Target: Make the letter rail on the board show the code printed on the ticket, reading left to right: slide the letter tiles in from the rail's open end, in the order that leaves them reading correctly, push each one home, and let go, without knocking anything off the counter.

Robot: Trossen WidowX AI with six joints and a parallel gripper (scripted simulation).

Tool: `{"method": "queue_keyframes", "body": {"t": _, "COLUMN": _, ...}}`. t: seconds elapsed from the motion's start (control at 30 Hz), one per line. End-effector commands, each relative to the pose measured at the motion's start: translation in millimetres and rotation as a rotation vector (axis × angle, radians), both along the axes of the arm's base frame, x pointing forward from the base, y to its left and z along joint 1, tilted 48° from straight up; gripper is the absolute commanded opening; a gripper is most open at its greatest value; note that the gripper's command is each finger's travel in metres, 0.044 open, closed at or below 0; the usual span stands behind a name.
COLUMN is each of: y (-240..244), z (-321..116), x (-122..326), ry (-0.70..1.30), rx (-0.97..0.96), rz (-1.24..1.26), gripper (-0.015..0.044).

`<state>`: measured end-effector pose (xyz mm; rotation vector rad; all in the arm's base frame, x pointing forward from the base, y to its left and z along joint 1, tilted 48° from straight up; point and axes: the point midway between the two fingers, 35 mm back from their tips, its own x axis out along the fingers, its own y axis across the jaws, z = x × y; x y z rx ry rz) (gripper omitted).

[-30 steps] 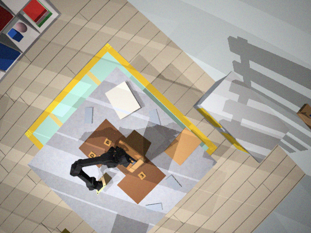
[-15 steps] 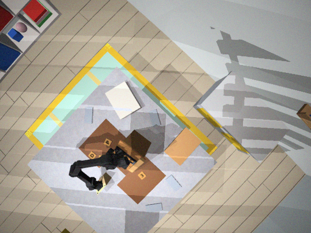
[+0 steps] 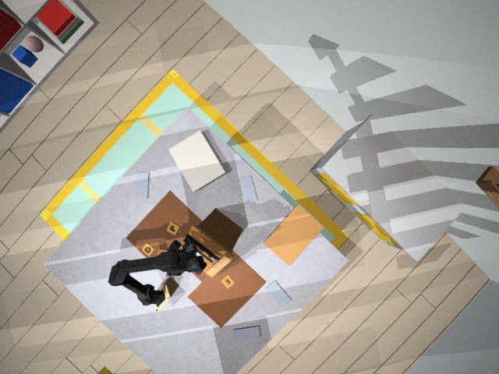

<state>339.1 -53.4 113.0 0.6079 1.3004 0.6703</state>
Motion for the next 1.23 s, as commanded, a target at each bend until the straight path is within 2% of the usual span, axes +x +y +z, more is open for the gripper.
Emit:
{"method": "queue_keyframes", "body": {"t": 0.0, "y": -19.2, "z": 3.8, "x": -8.5, "ry": -0.062, "rx": 0.020, "rz": -0.057, "gripper": 0.0131}}
{"method": "queue_keyframes", "body": {"t": 0.4, "y": -118.8, "z": 27.9, "x": -89.8, "ry": -0.443, "rx": 0.058, "rz": -0.493, "gripper": 0.0440}}
{"method": "queue_keyframes", "body": {"t": 1.2, "y": -120.0, "z": 28.4, "x": -91.3, "ry": -0.447, "rx": 0.059, "rz": -0.502, "gripper": 0.0440}}
